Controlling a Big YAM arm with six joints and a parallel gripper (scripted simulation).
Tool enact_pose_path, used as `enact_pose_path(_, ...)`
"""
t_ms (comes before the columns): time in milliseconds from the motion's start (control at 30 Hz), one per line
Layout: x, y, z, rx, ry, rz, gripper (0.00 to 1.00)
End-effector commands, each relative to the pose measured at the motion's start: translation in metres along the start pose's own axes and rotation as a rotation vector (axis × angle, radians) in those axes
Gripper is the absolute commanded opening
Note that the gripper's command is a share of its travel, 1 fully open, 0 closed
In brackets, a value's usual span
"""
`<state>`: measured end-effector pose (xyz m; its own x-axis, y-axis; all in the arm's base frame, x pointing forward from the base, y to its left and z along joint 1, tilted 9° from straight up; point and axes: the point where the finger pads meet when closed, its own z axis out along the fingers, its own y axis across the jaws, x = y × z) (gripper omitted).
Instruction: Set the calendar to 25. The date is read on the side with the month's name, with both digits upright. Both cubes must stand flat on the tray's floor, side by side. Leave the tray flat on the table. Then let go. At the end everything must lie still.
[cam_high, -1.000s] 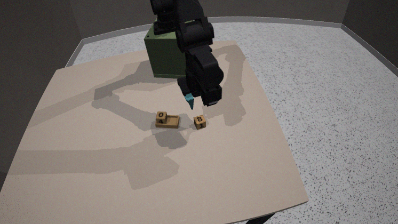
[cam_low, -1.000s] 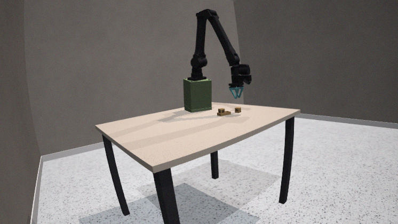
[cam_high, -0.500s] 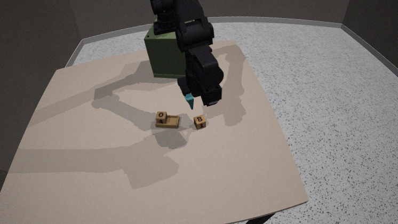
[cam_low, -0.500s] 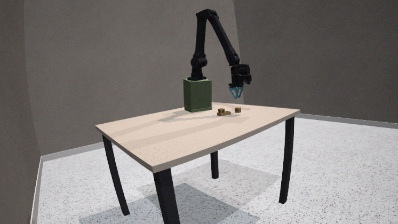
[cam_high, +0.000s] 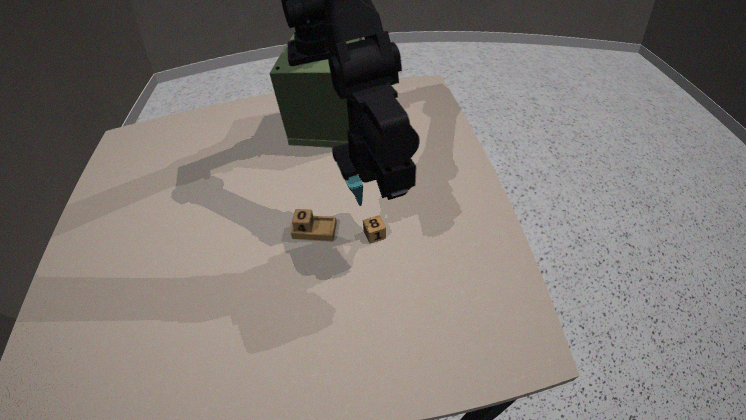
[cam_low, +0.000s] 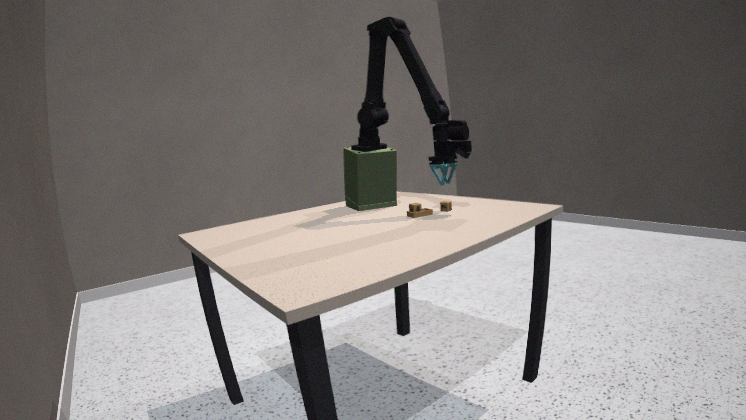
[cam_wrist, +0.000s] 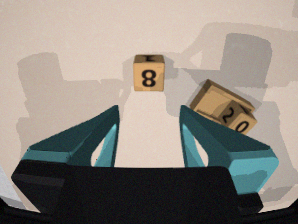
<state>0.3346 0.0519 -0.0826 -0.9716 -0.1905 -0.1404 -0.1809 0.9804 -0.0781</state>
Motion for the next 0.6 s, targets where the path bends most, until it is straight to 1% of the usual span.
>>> enact_pose_path(0,-0.006,-0.004,0.003,0.004,-0.012,0.02,0.47)
enact_pose_path(567,-0.01,-0.004,0.014,0.005,-0.019,0.018,0.47)
